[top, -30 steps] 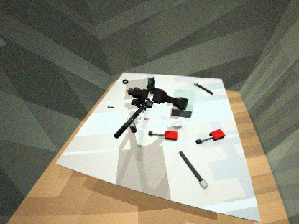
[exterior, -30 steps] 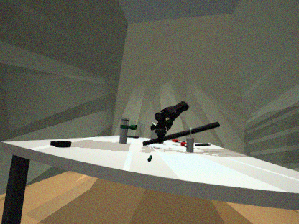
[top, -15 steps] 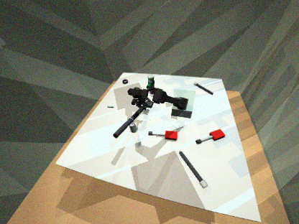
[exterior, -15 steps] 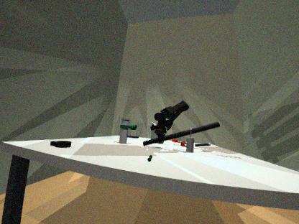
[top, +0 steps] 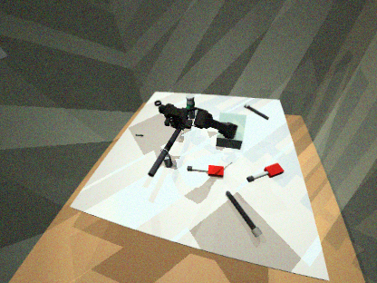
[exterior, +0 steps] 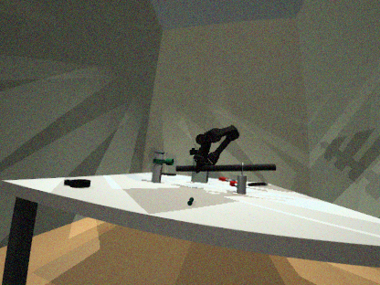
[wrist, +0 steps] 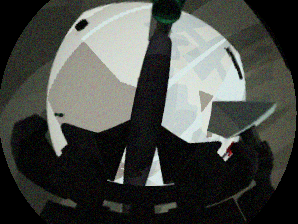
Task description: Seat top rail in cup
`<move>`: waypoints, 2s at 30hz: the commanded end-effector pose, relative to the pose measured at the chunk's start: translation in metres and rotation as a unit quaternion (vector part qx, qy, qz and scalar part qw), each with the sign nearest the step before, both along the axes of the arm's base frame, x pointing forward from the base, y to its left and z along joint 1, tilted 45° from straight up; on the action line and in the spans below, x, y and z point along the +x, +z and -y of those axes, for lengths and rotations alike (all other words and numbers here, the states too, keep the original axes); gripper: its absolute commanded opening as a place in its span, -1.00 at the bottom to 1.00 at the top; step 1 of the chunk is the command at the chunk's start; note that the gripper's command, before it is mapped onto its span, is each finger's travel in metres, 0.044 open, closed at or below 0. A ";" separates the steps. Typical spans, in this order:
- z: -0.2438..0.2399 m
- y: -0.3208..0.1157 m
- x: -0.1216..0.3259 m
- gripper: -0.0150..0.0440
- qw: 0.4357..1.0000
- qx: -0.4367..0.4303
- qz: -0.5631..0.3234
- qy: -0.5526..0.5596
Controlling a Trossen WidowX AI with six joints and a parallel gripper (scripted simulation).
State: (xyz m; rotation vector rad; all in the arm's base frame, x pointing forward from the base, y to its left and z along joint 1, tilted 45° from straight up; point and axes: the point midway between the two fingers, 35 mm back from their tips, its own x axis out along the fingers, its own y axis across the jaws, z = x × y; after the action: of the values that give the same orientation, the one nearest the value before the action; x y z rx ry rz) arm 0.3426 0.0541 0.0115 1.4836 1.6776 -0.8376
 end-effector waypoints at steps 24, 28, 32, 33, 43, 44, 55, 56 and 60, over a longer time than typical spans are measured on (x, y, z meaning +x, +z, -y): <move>0.024 0.009 0.005 -0.49 0.999 -0.038 0.007 0.002; 0.026 0.010 0.006 -0.49 0.999 -0.038 0.007 0.002; 0.028 0.010 0.006 -0.49 0.999 -0.038 0.007 0.002; 0.028 0.011 0.007 -0.49 0.999 -0.038 0.007 0.002; 0.033 0.011 0.008 -0.49 0.999 -0.038 0.007 0.002; 0.033 0.010 0.008 -0.49 0.999 -0.038 0.007 0.002; 0.041 -0.004 0.007 -0.49 0.999 -0.036 0.004 0.005; 0.042 -0.005 0.007 -0.49 0.999 -0.036 0.004 0.005; 0.043 -0.006 0.007 -0.49 0.999 -0.035 0.003 0.005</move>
State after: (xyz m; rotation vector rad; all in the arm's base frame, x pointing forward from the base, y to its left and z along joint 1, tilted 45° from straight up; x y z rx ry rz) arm 0.3485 0.0170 0.0076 1.4308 1.6455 -0.8727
